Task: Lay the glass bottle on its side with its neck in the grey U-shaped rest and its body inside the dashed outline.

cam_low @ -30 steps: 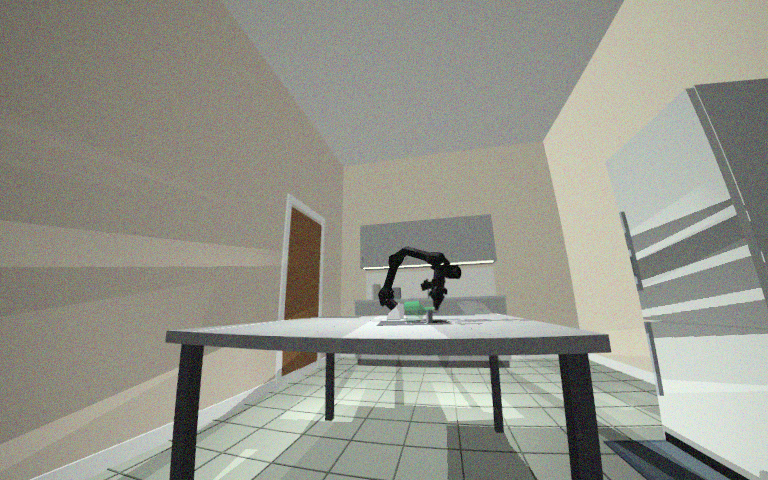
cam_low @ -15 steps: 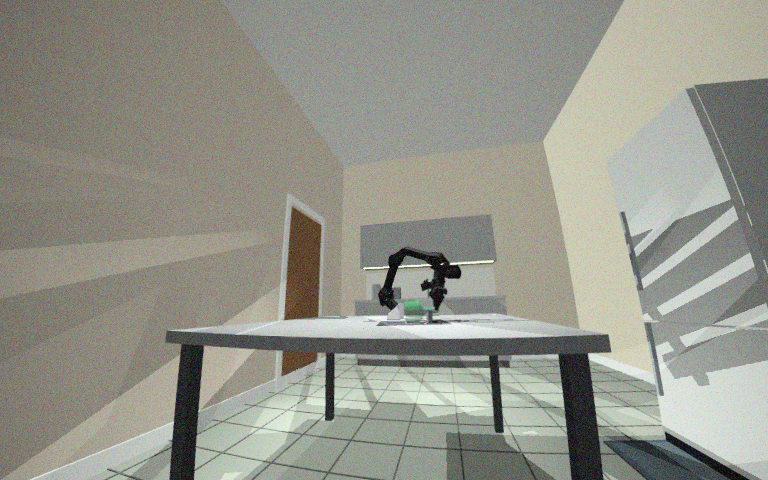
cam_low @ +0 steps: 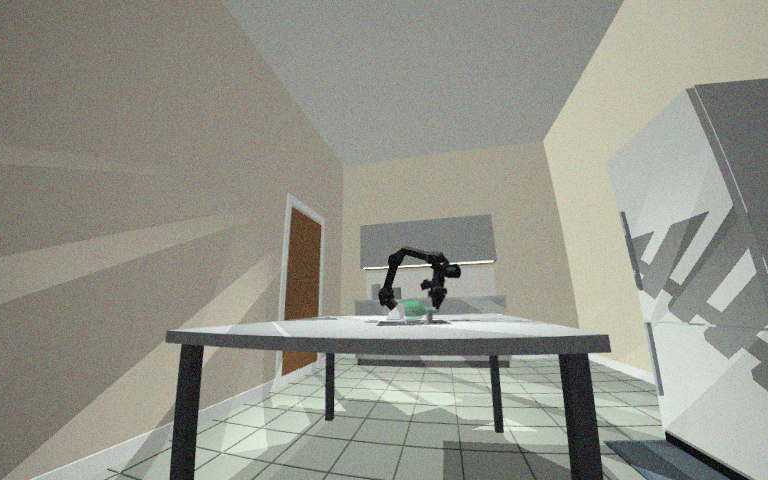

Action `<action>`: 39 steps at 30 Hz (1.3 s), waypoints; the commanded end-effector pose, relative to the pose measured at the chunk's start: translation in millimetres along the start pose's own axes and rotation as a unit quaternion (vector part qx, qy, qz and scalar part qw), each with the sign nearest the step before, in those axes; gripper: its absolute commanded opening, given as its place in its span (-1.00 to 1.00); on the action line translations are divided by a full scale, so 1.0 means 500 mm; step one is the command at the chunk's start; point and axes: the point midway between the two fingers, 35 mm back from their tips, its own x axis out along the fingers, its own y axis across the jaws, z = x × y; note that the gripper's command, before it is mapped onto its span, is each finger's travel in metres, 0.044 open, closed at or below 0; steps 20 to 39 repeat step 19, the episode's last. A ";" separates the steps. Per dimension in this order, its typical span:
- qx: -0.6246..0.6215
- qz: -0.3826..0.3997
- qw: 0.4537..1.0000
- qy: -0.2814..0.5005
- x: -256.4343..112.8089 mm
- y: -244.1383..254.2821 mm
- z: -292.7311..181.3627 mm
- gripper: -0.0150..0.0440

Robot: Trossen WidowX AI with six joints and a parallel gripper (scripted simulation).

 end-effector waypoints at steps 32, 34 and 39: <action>0.002 -0.023 0.996 0.082 -0.105 0.002 0.027 1.00; 0.002 -0.023 0.996 0.082 -0.105 0.002 0.027 1.00; 0.002 -0.023 0.996 0.082 -0.105 0.002 0.027 1.00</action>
